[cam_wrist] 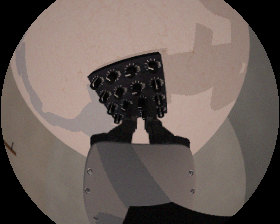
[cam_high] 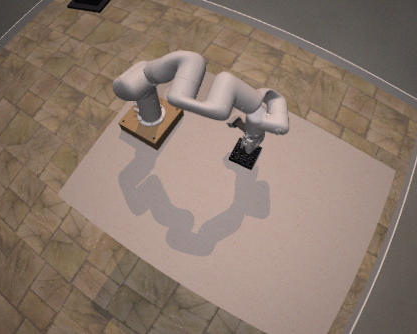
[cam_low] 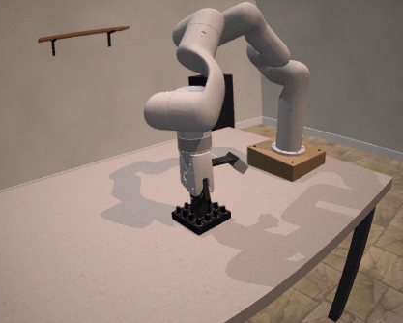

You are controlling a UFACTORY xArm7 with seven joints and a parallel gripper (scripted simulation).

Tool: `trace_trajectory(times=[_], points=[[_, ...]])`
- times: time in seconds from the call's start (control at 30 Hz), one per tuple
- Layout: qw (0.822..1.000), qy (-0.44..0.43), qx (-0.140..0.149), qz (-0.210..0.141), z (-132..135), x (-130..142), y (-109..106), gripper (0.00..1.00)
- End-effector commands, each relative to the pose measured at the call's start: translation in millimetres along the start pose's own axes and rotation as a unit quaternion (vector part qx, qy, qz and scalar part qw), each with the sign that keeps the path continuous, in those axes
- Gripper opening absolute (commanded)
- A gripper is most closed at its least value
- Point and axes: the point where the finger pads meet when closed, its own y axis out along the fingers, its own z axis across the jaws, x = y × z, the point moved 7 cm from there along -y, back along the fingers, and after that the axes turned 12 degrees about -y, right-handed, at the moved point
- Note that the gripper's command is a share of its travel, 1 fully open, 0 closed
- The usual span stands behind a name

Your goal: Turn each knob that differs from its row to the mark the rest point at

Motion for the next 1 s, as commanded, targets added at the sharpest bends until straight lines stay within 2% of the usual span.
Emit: trace_trajectory(times=[0.0,0.4,0.43,0.97], points=[[1.000,-0.002,0.000,-0.002,0.2,1.0,-1.5,0.08],[1.000,-0.003,0.000,-0.002,0.2,1.0,-1.5,0.08],[1.000,-0.003,0.000,-0.002,0.2,1.0,-1.5,0.19],[1.000,-0.003,0.000,-0.002,0.2,1.0,-1.5,0.19]])
